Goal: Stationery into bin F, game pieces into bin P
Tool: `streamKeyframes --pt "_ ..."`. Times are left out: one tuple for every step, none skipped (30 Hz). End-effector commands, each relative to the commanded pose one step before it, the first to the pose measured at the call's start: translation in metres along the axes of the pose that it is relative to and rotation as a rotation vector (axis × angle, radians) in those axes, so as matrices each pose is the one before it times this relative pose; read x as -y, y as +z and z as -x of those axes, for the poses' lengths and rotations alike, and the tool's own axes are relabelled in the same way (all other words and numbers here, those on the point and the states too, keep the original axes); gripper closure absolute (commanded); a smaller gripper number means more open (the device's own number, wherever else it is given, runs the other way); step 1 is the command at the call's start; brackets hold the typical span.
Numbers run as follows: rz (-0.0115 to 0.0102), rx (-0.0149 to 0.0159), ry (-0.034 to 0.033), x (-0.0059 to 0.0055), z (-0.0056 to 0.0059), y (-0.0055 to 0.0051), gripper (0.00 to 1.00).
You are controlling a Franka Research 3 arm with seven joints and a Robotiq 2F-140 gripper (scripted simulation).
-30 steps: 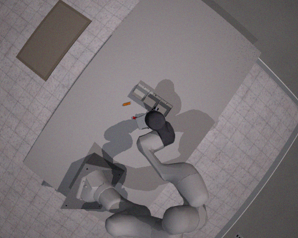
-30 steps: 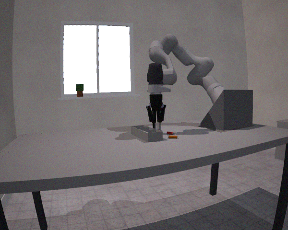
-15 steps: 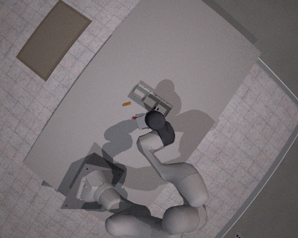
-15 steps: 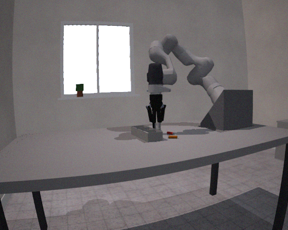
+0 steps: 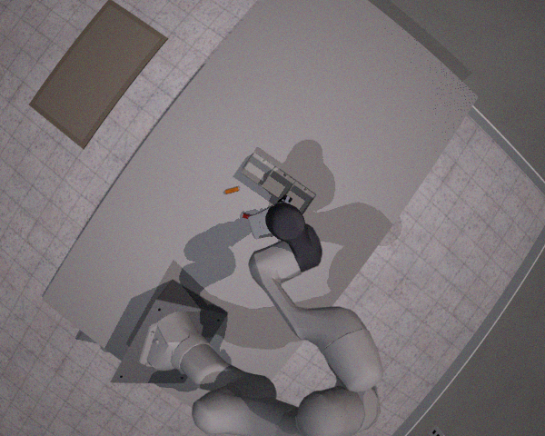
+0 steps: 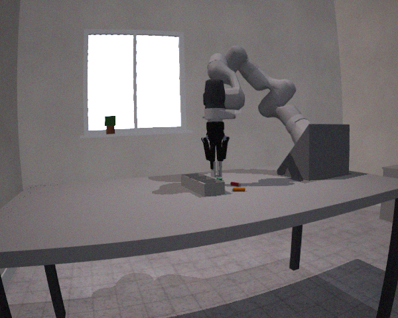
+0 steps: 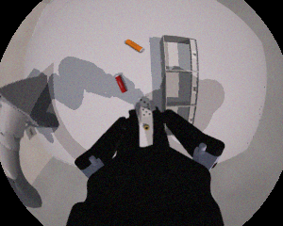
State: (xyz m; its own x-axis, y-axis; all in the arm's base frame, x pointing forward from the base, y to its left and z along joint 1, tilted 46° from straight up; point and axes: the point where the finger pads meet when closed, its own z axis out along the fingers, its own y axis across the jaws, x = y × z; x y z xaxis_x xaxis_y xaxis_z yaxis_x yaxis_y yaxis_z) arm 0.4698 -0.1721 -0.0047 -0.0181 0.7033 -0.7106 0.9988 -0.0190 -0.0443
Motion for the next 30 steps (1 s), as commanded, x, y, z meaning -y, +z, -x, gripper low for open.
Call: streamKeyframes --pt "-0.00937 0.00684 -0.01196 0.00290 0.00188 -0.01016 0.87" --pt "0.00000 0.00000 0.00000 0.00000 0.00000 -0.00333 0.87" --pt "0.00000 0.00000 0.00000 0.00000 0.00000 -0.00333 0.87" --pt "0.00000 0.00000 0.00000 0.00000 0.00000 -0.00333 0.87" --pt "0.00000 0.00000 0.00000 0.00000 0.00000 -0.00333 0.87" --pt "0.00000 0.00000 0.00000 0.00000 0.00000 0.00000 0.87" --pt "0.00000 0.00000 0.00000 0.00000 0.00000 0.00000 0.87" --pt "0.00000 0.00000 0.00000 0.00000 0.00000 0.00000 0.87" --pt "0.00000 0.00000 0.00000 0.00000 0.00000 0.00000 0.87" --pt "0.00000 0.00000 0.00000 0.00000 0.00000 0.00000 0.87" --pt "0.00000 0.00000 0.00000 0.00000 0.00000 0.00000 0.87" --pt "0.00000 0.00000 0.00000 0.00000 0.00000 0.00000 0.87" --pt "0.00000 0.00000 0.00000 0.00000 0.00000 0.00000 0.87" --pt "0.00000 0.00000 0.00000 0.00000 0.00000 0.00000 0.87" --pt "0.00000 0.00000 0.00000 0.00000 0.00000 0.00000 0.87" --pt "0.00000 0.00000 0.00000 0.00000 0.00000 0.00000 0.87" --pt "0.00000 0.00000 0.00000 0.00000 0.00000 0.00000 0.87" --pt "0.00000 0.00000 0.00000 0.00000 0.00000 0.00000 0.87" --pt "0.00000 0.00000 0.00000 0.00000 0.00000 0.00000 0.87" --pt "0.00000 0.00000 0.00000 0.00000 0.00000 0.00000 0.87" --pt "0.00000 0.00000 0.00000 0.00000 0.00000 0.00000 0.87" --pt "0.00000 0.00000 0.00000 0.00000 0.00000 0.00000 0.87" --pt "0.00000 0.00000 0.00000 0.00000 0.00000 0.00000 0.87" --pt "0.00000 0.00000 0.00000 0.00000 0.00000 0.00000 0.87" --pt "0.00000 0.00000 0.00000 0.00000 0.00000 0.00000 0.87" --pt "0.00000 0.00000 0.00000 0.00000 0.00000 0.00000 0.87" --pt "0.00000 0.00000 0.00000 0.00000 0.00000 0.00000 0.87" --pt "0.00000 0.00000 0.00000 0.00000 0.00000 0.00000 0.87" --pt "0.00000 0.00000 0.00000 0.00000 0.00000 0.00000 0.87" --pt "0.00000 0.00000 0.00000 0.00000 0.00000 0.00000 0.87"
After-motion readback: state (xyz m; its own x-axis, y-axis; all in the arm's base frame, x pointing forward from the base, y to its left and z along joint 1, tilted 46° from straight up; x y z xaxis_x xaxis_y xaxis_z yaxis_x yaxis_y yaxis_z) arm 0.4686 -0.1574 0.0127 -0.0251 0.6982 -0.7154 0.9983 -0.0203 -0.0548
